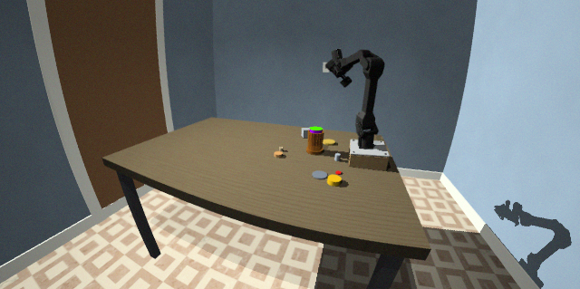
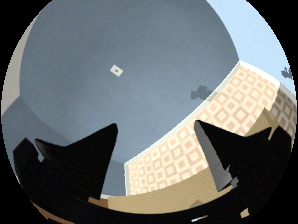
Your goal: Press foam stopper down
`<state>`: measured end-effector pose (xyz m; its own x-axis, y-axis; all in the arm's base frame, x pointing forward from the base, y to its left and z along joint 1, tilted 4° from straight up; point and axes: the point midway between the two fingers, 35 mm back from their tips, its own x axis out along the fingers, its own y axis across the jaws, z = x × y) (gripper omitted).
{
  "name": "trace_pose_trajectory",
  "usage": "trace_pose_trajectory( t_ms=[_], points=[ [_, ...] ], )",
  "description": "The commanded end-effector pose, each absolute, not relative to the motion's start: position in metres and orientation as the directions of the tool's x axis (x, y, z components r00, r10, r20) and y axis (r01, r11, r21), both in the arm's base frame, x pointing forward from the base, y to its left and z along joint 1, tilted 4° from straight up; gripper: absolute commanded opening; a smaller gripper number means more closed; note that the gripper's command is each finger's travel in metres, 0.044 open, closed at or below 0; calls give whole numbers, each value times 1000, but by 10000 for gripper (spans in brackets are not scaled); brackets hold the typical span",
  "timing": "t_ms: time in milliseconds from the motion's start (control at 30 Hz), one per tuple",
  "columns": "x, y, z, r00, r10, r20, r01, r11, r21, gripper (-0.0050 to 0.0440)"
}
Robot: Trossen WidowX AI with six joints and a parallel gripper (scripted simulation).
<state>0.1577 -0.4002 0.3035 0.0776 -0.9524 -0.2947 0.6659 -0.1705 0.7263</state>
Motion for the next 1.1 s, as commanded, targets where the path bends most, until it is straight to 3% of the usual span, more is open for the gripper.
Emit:
trace_pose_trajectory(
  t_ms=[0,533,633,833,1033,1067],
  points=[
    [156,-398,316,81,-960,-269,655,-152,740,400],
    [156,-398,316,81,-960,-269,655,-152,740,400],
    [170,-390,307,122,-943,-309,702,-138,698,328],
    [245,-325,259,311,-817,-485,877,51,477,184],
    [271,-274,228,401,-639,-657,916,291,276,40],
    [271,-274,228,401,-639,-657,916,291,276,40]
  ],
)
